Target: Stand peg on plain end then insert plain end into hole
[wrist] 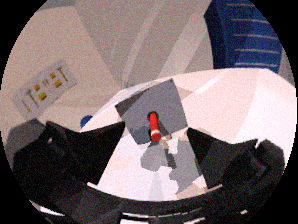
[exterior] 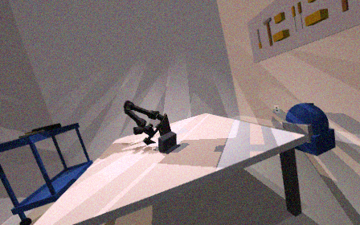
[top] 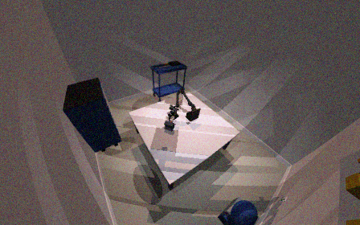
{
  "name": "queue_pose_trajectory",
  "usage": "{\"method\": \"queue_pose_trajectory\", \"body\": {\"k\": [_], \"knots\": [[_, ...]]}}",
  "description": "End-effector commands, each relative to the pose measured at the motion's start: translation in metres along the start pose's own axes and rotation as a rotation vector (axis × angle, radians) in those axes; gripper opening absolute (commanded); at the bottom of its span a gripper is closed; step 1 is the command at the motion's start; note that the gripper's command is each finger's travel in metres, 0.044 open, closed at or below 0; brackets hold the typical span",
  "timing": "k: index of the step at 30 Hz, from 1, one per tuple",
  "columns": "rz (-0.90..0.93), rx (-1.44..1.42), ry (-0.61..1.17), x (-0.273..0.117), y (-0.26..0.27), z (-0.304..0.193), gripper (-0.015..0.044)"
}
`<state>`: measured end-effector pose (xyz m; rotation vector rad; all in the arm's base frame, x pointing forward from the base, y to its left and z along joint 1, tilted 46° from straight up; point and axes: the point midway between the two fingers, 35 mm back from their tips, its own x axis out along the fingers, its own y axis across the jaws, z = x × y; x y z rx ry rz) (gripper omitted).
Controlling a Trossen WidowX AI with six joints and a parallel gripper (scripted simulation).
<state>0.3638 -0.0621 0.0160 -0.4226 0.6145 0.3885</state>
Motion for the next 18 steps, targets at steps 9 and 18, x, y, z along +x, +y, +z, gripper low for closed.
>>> {"method": "queue_pose_trajectory", "body": {"k": [9, 18], "knots": [[-0.001, -0.001, 0.000, -0.014, -0.002, 0.000, 0.0440], [-0.001, -0.001, 0.001, -0.024, -0.002, 0.000, 0.0440]]}}
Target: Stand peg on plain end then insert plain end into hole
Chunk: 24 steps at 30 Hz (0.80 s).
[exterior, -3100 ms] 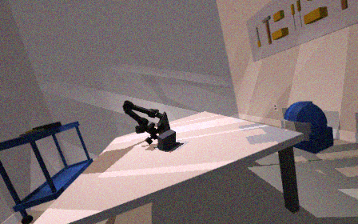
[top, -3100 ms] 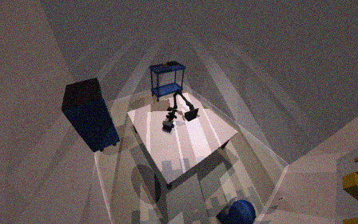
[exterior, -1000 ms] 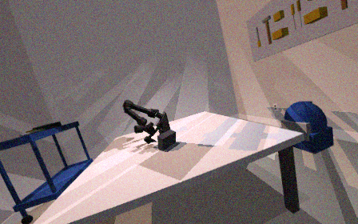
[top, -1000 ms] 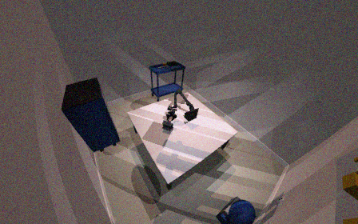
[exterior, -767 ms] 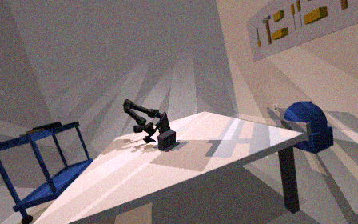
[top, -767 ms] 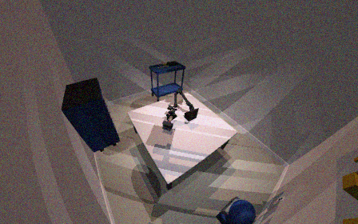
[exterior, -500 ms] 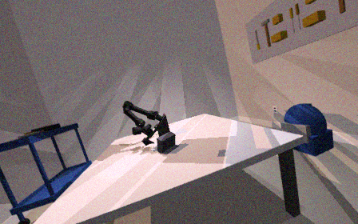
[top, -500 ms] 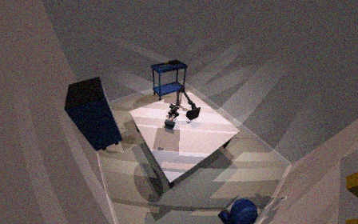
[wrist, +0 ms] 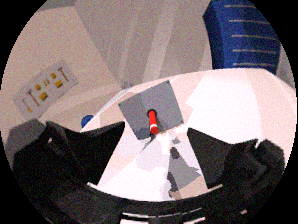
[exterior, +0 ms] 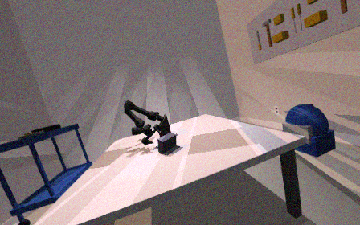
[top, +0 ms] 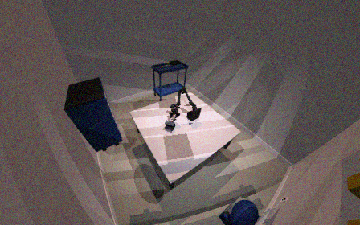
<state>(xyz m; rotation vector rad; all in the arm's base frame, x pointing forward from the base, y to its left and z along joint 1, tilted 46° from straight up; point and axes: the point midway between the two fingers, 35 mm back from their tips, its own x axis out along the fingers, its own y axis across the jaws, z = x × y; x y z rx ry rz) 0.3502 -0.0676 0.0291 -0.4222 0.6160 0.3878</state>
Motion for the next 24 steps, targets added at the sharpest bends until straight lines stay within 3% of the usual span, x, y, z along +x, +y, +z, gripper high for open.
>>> {"method": "queue_pose_trajectory", "body": {"k": [1, 24], "knots": [[-0.001, -0.002, -0.001, -0.006, -0.001, 0.000, 0.0440], [-0.002, 0.000, -0.001, -0.030, -0.001, 0.000, 0.0440]]}}
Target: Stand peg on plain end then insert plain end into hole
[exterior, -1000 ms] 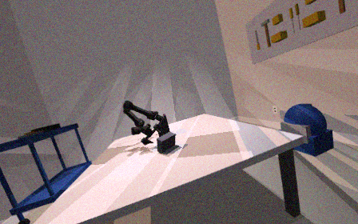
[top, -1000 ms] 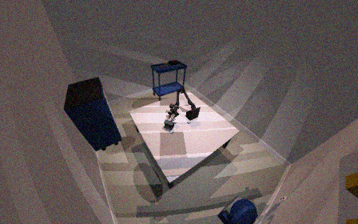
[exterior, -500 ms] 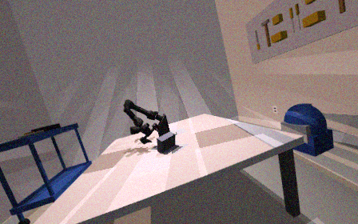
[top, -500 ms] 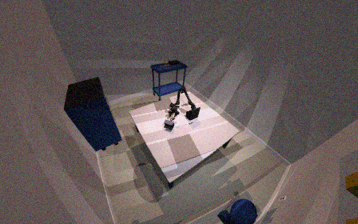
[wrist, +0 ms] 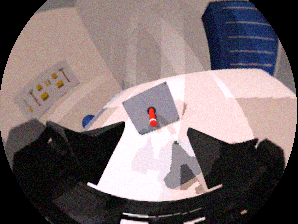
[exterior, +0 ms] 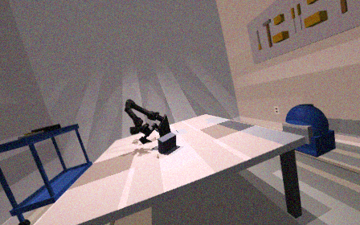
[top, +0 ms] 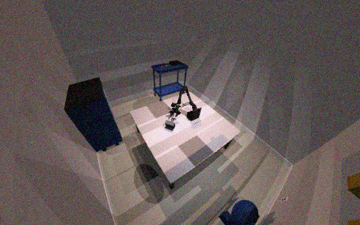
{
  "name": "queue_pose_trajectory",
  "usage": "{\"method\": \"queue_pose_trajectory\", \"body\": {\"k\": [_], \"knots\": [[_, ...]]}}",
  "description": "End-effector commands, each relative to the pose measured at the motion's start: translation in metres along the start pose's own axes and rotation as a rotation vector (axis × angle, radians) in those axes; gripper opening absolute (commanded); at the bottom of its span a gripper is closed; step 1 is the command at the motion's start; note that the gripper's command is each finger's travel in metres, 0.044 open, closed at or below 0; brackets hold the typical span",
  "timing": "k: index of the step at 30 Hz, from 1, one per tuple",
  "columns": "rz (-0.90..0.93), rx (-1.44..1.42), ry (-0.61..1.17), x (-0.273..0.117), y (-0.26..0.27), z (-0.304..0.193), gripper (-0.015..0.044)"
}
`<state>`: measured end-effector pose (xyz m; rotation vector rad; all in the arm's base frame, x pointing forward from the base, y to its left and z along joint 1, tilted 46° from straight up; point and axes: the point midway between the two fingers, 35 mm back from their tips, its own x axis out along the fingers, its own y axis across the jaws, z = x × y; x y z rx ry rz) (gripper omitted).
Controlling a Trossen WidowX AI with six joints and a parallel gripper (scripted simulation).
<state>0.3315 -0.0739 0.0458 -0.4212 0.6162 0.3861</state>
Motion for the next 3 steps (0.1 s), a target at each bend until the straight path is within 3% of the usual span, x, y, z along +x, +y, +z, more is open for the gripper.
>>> {"method": "queue_pose_trajectory", "body": {"k": [1, 3], "knots": [[-0.001, -0.002, -0.001, -0.0053, -0.0003, -0.0002, 0.0440], [-0.001, -0.001, -0.001, -0.0064, -0.0002, -0.0001, 0.0440]]}}
